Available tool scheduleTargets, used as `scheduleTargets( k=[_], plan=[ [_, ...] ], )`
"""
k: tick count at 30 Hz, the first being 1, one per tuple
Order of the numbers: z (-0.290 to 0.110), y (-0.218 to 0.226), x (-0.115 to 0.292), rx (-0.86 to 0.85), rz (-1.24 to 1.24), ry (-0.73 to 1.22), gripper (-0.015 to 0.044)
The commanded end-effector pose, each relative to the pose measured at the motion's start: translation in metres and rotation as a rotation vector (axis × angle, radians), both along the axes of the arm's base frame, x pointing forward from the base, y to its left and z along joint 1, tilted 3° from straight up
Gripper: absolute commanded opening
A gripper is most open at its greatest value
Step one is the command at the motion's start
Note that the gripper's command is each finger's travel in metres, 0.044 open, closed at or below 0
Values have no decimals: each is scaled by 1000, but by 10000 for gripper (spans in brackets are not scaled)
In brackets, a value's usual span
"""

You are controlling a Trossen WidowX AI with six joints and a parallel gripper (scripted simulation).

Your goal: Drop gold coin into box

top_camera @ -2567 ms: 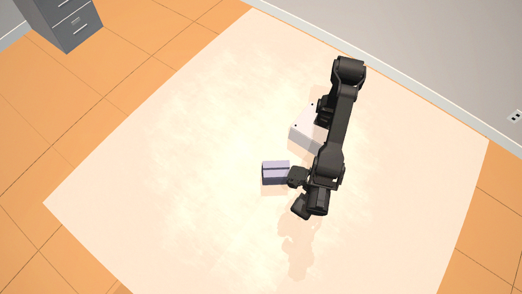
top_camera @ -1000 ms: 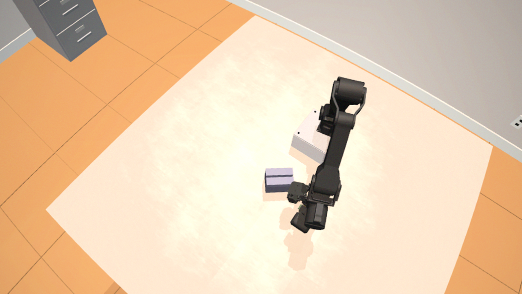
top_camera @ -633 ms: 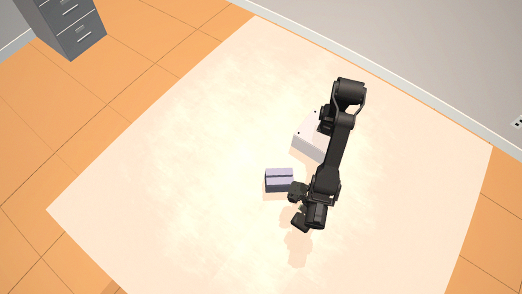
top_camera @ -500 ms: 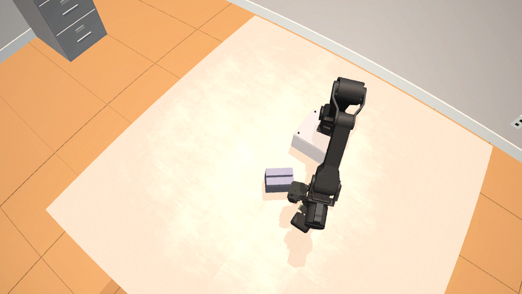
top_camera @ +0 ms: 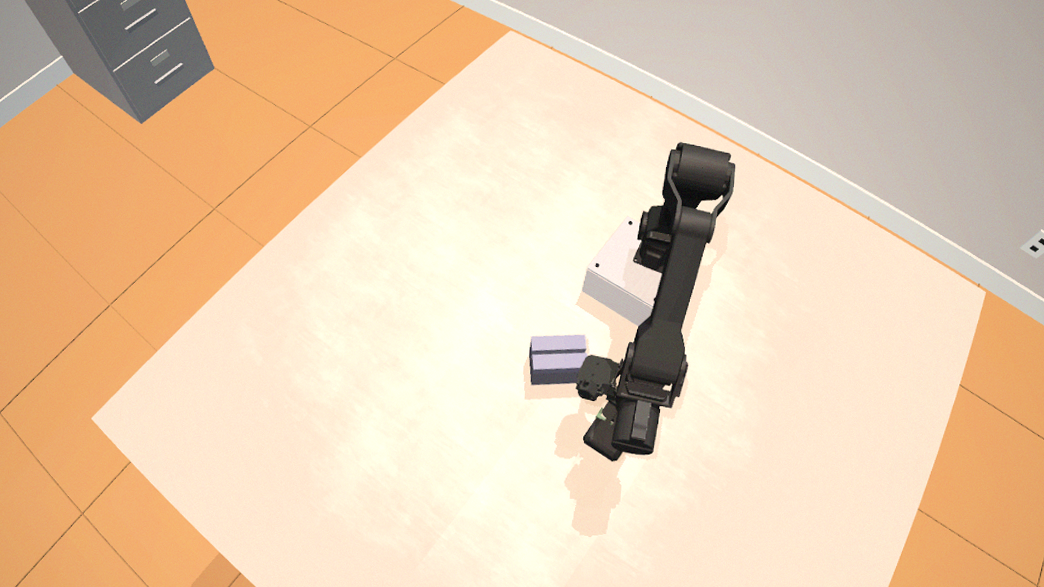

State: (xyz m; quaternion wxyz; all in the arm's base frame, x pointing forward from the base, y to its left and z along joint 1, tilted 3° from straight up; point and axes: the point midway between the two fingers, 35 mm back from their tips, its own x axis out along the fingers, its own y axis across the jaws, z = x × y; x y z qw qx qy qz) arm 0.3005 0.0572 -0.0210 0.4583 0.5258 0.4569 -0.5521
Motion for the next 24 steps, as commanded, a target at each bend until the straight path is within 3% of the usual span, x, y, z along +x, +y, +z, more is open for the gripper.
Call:
scheduleTargets(
  k=[1, 24],
  plan=[
    [15, 1, 5, 5, 2, -14, 0],
    [68, 2, 2, 5, 2, -14, 0]
  ],
)
